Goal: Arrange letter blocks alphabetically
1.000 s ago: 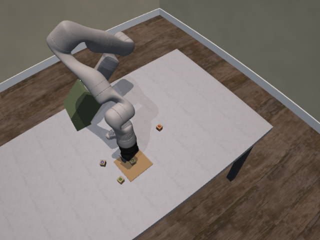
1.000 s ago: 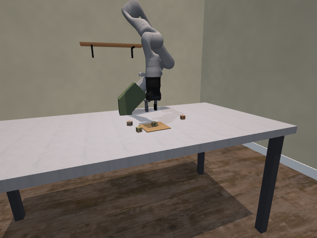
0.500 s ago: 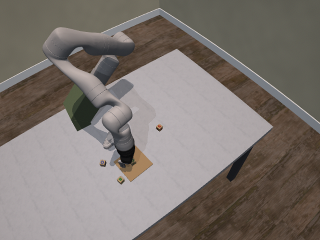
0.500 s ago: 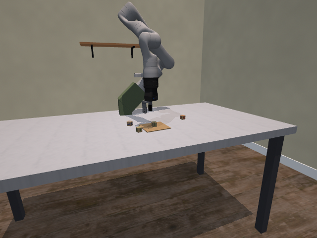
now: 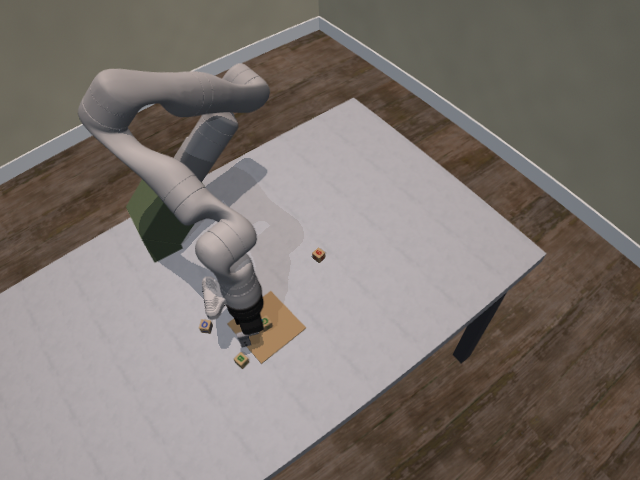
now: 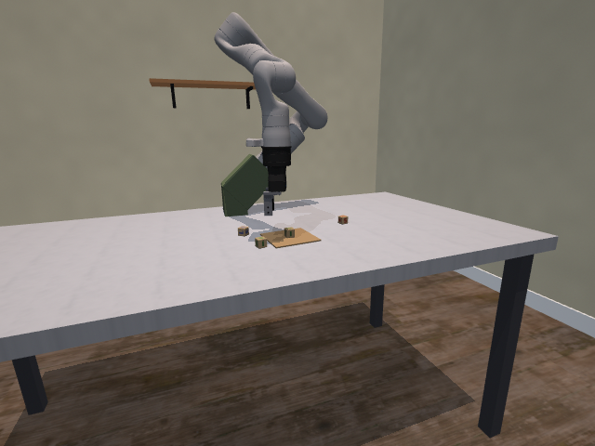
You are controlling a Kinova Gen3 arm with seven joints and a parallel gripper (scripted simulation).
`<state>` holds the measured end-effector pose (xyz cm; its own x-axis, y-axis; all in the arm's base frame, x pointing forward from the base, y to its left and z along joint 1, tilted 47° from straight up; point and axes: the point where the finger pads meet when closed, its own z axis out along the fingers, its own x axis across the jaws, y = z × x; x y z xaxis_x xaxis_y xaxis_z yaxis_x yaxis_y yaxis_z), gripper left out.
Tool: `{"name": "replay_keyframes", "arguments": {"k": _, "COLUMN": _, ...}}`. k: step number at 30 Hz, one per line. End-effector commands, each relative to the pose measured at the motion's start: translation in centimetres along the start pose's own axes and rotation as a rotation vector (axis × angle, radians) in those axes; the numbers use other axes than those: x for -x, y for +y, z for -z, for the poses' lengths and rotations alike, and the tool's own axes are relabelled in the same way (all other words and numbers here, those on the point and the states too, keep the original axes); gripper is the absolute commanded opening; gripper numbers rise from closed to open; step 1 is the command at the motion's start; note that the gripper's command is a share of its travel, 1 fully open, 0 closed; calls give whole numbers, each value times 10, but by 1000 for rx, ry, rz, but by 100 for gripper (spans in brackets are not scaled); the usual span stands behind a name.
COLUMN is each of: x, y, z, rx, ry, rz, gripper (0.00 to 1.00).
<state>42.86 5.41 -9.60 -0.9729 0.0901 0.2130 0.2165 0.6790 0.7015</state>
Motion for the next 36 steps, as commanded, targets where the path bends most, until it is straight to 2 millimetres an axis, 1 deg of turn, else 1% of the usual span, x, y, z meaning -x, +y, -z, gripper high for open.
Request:
{"name": "replay_keyframes", "arguments": {"k": 1, "x": 3, "y": -3, "z": -2, "rx": 12, "ry": 1, "rz": 60, "gripper": 100}}
{"name": "replay_keyframes", "arguments": {"k": 6, "x": 11, "y": -9, "z": -3, "rx": 11, "ry": -2, "rz": 215, "gripper": 100}}
{"name": "replay_keyframes", "arguments": {"k": 8, "x": 11, "y": -9, "z": -3, "rx": 11, "ry": -2, "rz": 215, "gripper": 100}}
{"name": "replay_keyframes", "arguments": {"k": 14, "x": 18, "y": -15, "z": -4, "rx": 8, "ry": -6, "rz": 368, "gripper": 100}}
{"name": "replay_keyframes", "arguments": {"k": 20, "x": 23, "y": -19, "z": -4, "rx": 6, "ry": -8, "rz": 477, "gripper": 100}}
{"name": "replay_keyframes", "arguments": {"k": 23, "x": 25, "y": -21, "z": -4, "rx": 5, "ry": -9, "rz": 515, "gripper": 100}}
{"name": "replay_keyframes", "arguments": {"k": 36, "x": 27, "y": -23, "z": -5, "rx": 4, "ry": -10, "rz": 574, "gripper": 100}}
